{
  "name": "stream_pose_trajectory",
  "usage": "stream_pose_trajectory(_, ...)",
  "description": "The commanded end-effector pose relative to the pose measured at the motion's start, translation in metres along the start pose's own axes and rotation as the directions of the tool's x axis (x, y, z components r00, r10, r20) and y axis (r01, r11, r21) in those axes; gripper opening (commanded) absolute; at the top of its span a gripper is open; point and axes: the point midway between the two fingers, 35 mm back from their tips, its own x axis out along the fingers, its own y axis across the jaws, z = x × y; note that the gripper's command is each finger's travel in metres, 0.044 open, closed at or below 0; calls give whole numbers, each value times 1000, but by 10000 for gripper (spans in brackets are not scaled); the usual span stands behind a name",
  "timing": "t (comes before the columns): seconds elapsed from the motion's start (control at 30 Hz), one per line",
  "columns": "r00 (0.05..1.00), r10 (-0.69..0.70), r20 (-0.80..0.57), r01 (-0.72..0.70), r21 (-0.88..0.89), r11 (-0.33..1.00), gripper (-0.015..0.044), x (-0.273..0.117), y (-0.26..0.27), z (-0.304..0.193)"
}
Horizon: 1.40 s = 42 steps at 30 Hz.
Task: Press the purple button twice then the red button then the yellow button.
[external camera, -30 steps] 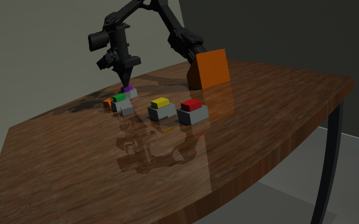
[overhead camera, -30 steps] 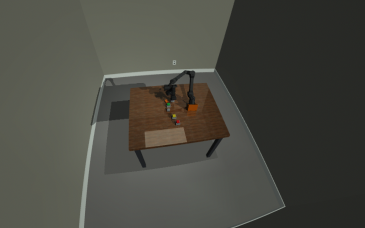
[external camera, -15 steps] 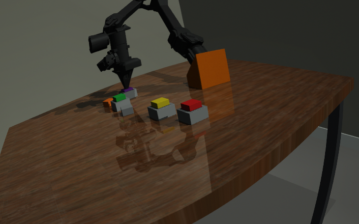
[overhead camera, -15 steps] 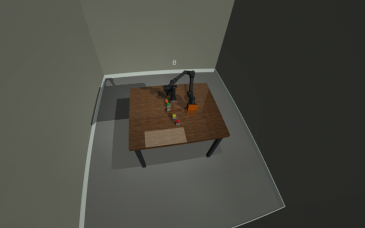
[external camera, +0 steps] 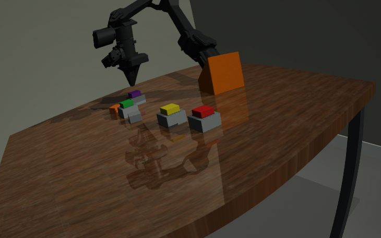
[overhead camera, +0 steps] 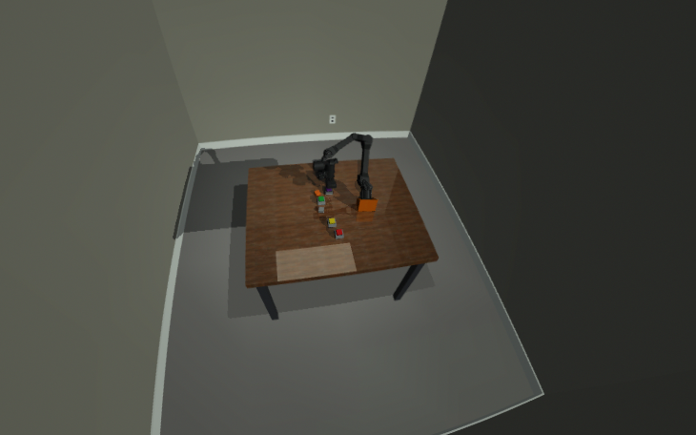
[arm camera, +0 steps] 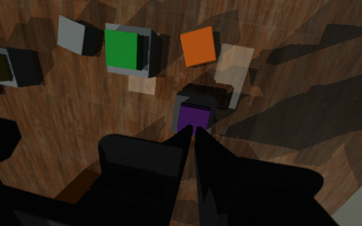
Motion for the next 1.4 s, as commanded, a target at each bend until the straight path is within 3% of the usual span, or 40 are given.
stream_pose_trajectory(0.0,1000,5,-2,-5,2,1000,20,-14,1,0)
stream_pose_trajectory(0.17,1000,5,-4,-5,1,1000,20,-65,0,0)
stream_pose_trajectory(0.4,1000,11,-1,-11,0,1000,20,-69,9,5)
stream_pose_trajectory(0.77,998,65,10,-65,-13,998,20,-92,172,48)
stream_pose_trajectory(1.17,1000,31,-1,-31,-1,1000,20,-78,335,2)
stream_pose_trajectory(1.37,1000,23,-1,-23,2,1000,20,-73,351,-7)
